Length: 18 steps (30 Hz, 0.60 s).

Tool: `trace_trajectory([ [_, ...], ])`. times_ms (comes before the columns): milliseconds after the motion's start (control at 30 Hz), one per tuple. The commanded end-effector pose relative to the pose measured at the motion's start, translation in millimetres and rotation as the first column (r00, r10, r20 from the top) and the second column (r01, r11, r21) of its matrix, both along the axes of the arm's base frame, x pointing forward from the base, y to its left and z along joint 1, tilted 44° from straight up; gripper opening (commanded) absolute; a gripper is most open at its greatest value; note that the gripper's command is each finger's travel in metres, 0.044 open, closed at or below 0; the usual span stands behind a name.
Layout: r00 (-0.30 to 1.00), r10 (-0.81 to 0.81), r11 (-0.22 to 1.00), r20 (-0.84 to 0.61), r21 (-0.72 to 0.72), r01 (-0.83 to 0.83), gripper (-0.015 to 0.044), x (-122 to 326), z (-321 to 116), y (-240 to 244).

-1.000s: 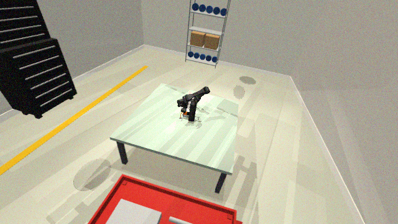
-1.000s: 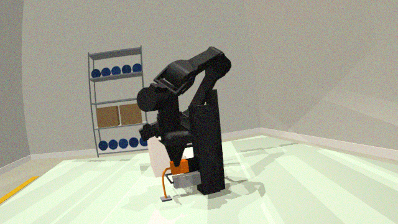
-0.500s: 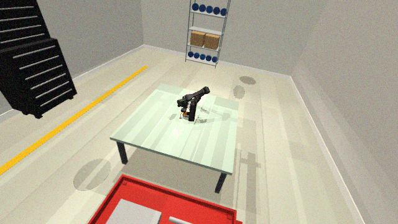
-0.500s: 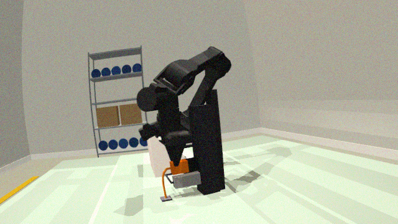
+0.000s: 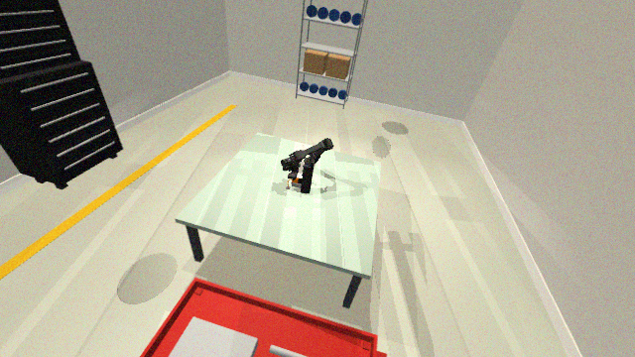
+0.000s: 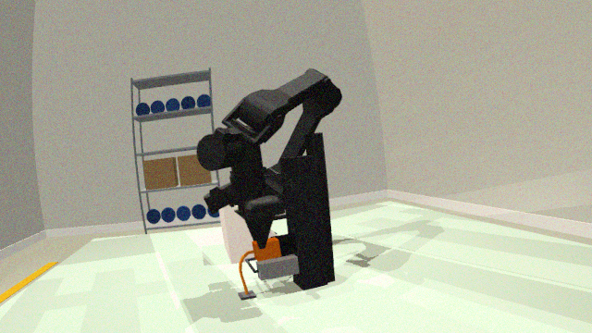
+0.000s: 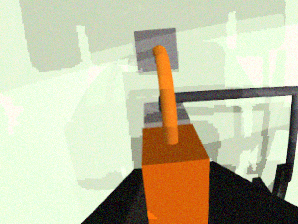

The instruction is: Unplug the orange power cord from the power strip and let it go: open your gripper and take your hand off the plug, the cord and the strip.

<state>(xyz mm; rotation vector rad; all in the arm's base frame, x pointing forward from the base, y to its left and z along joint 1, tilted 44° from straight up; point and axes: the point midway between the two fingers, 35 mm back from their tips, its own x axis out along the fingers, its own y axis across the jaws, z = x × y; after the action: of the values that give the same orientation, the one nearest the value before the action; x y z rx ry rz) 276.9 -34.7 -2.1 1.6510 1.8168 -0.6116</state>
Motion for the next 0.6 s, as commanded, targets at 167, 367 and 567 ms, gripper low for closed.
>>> trace_trajectory([
  [167, 1.000, -0.009, 0.999, 0.010, -0.048, 0.009, 0.0000, 5.2, -18.1, -27.2],
  [367, 1.000, -0.009, 0.999, 0.010, -0.049, 0.010, 0.0000, 5.8, -23.5, -35.5],
  [567, 1.000, -0.010, 0.999, 0.010, -0.049, 0.010, 0.0000, 5.9, -29.0, -43.8],
])
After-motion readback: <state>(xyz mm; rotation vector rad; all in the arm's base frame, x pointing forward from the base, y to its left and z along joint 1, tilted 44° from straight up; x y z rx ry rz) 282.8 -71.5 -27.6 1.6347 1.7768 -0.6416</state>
